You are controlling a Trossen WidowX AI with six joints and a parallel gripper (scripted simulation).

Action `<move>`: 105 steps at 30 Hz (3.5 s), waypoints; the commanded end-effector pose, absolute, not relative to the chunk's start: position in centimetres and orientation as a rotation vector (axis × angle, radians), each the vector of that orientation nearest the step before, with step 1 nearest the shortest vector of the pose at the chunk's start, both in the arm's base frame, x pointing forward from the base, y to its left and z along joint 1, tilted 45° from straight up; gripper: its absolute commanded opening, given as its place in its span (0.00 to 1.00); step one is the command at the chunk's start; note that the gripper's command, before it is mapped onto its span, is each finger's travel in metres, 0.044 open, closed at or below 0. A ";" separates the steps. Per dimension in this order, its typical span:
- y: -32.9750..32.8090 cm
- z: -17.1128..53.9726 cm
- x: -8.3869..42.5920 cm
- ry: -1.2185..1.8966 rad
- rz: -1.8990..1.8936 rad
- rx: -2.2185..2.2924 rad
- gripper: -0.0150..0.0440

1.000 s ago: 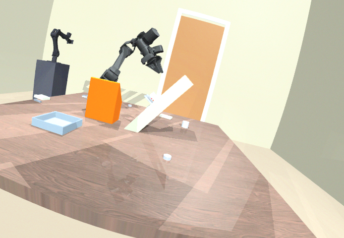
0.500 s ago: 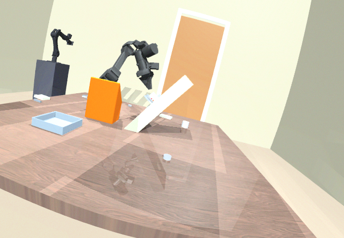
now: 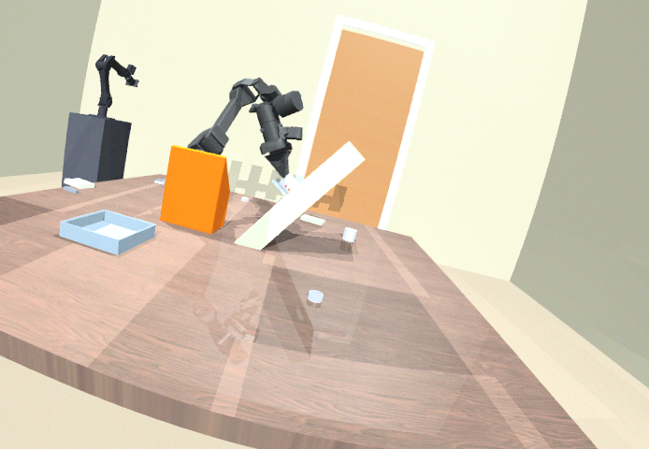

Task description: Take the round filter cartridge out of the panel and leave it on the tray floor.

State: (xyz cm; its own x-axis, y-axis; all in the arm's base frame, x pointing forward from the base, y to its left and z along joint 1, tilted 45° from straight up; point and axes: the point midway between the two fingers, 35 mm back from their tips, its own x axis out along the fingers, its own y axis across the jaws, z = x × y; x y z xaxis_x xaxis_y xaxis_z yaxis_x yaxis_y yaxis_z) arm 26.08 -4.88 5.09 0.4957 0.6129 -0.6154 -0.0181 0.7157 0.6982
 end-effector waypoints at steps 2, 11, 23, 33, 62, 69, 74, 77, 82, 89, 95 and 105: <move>-4.3 4.4 26.3 0.999 0.421 0.699 0.77; -3.5 3.9 26.8 0.997 0.423 0.701 0.77; -3.7 4.2 26.8 0.989 0.425 0.692 0.64; -3.8 4.3 26.9 0.989 0.425 0.692 0.36; -11.5 10.4 24.5 0.995 0.418 0.690 0.25; -13.7 8.0 24.9 0.994 0.417 0.688 0.25; -15.1 6.1 25.0 0.993 0.417 0.687 0.25; -15.9 5.0 25.0 0.993 0.418 0.686 0.25; -16.1 4.7 24.8 1.003 0.404 0.697 0.25; -19.4 1.4 22.2 1.134 0.175 0.827 0.25; -22.7 -1.8 18.8 1.240 -0.095 0.965 0.25; -27.3 -6.4 12.2 1.334 -0.602 1.189 0.25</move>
State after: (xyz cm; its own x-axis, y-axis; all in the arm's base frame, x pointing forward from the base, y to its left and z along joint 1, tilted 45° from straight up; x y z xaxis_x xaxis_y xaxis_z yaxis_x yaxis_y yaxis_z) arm 13.86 -26.35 -5.19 0.2544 0.3083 -0.9166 0.8239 0.4272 0.3724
